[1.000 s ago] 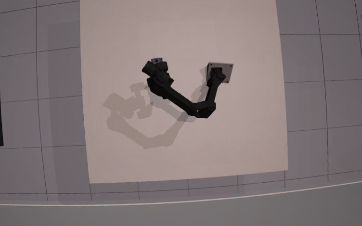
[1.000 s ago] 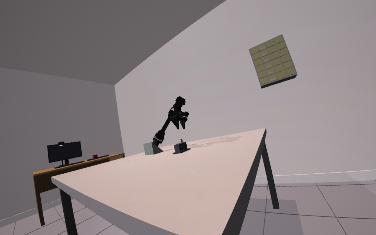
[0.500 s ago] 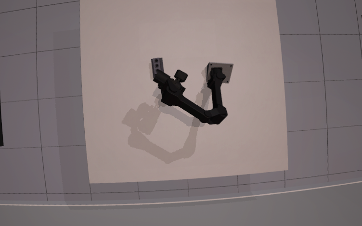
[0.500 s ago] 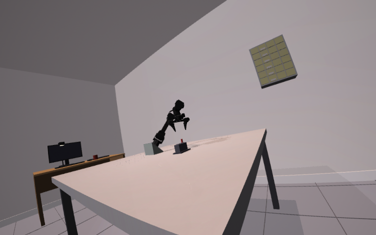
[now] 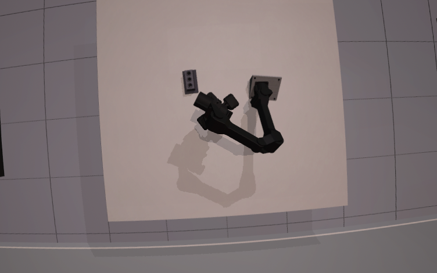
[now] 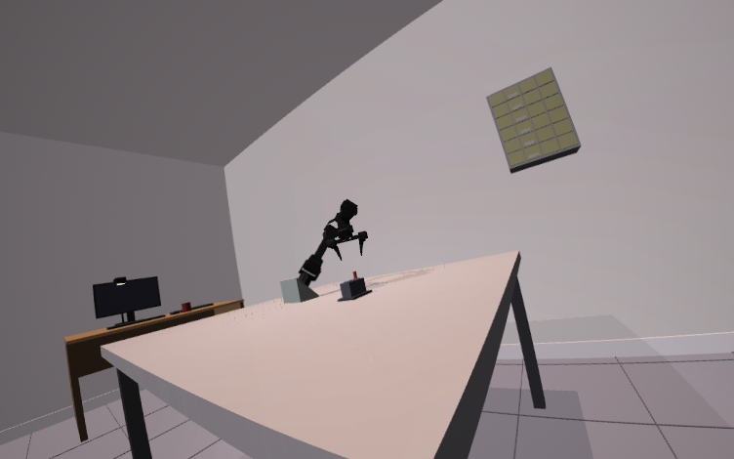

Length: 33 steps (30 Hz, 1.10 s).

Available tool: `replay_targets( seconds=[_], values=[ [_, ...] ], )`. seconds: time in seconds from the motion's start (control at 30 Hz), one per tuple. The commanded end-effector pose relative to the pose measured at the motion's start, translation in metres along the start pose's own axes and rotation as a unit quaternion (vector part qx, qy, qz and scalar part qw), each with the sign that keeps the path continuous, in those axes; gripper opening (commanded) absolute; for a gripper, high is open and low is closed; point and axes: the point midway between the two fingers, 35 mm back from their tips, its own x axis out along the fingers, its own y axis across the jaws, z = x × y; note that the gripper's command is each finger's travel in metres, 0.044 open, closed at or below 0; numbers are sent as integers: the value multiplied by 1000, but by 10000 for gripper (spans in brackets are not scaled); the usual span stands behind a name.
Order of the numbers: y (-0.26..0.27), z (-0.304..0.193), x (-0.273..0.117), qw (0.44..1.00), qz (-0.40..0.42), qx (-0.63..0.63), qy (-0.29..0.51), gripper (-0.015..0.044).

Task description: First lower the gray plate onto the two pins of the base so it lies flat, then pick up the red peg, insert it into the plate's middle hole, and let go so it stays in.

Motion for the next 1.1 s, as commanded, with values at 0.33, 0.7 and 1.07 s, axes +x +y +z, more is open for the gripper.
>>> replay_targets(
  seconds=[0.33, 0.7, 1.07],
  values=[
    [0, -3, 37, 999, -15, 35, 38, 440],
    [0, -4, 54, 999, -15, 35, 38, 440],
    [0, -5, 71, 999, -15, 35, 37, 440]
  ],
)
